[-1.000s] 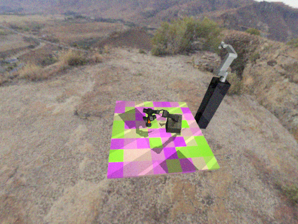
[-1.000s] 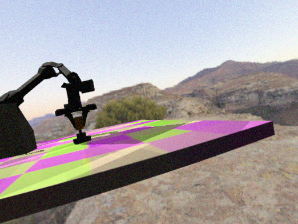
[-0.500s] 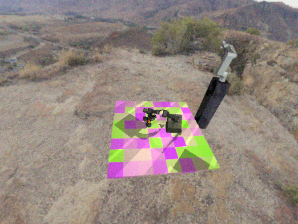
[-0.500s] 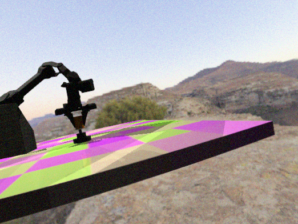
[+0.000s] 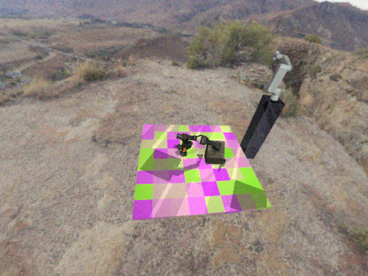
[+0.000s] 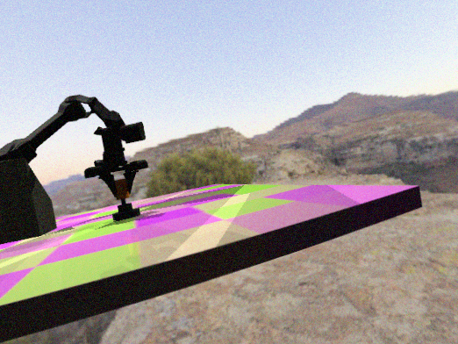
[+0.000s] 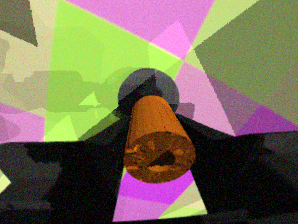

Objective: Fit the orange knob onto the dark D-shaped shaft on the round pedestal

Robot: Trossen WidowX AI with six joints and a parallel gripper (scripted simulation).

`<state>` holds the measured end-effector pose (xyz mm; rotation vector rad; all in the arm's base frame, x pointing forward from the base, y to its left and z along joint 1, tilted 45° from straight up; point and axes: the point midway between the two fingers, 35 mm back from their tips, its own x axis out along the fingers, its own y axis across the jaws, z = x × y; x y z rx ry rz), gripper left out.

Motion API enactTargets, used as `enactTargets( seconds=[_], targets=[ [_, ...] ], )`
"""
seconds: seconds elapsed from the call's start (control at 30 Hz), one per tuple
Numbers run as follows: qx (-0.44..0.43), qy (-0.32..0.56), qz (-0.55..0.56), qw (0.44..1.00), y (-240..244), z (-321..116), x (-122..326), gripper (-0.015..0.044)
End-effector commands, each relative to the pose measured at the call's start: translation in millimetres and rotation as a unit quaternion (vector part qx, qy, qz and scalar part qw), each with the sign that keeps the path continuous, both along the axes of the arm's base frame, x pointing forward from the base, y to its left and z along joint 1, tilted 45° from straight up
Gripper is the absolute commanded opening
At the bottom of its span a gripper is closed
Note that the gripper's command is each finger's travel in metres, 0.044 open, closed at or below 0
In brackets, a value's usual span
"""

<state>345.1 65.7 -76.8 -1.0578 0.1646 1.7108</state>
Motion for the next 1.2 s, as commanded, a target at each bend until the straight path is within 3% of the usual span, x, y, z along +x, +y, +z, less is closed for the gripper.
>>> enactTargets(
  seconds=[0.0,0.43,0.67,1.17],
  targets=[
    [0.001,-0.003,0.003,1.000,0.0,-0.2,-0.4,0.0000],
    [0.001,-0.007,0.006,1.000,-2.5,3.1,0.0,0.0000],
    [0.005,-0.077,0.077,0.994,-1.2,1.6,0.6,0.0000],
    [0.005,-0.077,0.077,0.994,0.4,-0.6,-0.5,0.0000]
  ],
)
